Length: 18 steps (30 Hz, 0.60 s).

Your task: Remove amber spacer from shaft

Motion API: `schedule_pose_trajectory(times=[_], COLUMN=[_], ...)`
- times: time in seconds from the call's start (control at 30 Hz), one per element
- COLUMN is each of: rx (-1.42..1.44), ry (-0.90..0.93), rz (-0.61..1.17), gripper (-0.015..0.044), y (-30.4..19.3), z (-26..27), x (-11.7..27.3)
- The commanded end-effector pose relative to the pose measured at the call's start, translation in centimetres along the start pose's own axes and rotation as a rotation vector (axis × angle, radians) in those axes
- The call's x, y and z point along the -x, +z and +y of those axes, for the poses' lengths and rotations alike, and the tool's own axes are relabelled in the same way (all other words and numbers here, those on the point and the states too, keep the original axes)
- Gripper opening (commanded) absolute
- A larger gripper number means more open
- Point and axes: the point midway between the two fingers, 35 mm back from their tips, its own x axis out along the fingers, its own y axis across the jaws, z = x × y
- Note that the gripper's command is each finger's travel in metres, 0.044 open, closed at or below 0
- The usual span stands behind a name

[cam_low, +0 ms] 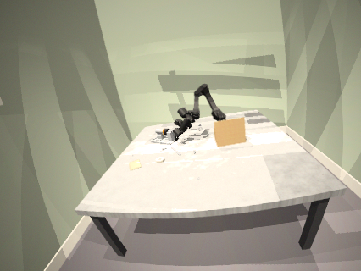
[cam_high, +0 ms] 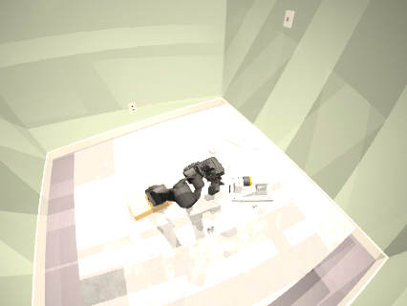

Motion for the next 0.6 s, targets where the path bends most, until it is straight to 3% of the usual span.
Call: schedule_pose_trajectory(times=[0.0,0.57], rx=[-0.003,-0.003], ry=[-0.004,-0.003], rz=[-0.001,-0.001], gripper=[0.0,0.0], y=[-0.02,-0.13], z=[-0.04,-0.04], x=[0.09,0.19])
